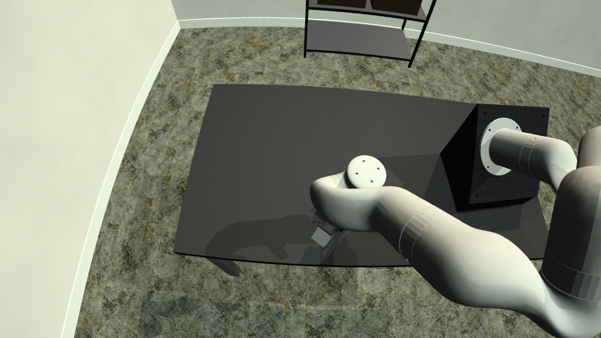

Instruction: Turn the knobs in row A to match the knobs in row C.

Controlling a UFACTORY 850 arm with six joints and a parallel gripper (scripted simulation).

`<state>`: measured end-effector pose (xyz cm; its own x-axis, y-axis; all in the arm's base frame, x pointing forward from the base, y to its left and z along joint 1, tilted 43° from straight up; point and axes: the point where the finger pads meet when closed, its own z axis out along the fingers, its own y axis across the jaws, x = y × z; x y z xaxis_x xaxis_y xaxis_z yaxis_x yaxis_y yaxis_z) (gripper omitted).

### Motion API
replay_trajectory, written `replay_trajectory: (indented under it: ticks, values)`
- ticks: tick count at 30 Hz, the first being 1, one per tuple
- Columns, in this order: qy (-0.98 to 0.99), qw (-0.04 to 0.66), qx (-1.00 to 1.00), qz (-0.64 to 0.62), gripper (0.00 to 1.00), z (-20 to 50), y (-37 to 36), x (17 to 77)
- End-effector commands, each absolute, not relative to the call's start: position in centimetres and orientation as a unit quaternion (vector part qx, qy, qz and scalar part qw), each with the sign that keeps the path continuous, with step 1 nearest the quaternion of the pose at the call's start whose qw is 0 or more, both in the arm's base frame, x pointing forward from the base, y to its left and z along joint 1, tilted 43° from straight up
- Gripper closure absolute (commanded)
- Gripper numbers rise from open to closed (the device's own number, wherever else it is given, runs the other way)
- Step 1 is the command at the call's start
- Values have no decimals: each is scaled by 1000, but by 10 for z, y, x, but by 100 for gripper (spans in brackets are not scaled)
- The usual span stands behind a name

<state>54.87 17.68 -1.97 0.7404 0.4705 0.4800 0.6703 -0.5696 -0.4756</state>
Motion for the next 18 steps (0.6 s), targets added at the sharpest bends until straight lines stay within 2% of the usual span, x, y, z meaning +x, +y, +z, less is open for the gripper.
replay_trajectory:
  ticks: [1, 10, 11, 18]
  values:
    - [-327, 329, -873, -152, 92, -19, 176, 549]
    - [-327, 329, -873, -152, 92, -19, 176, 549]
    - [-327, 329, -873, -152, 81, -19, 176, 549]
    - [-327, 329, -873, -152, 81, -19, 176, 549]
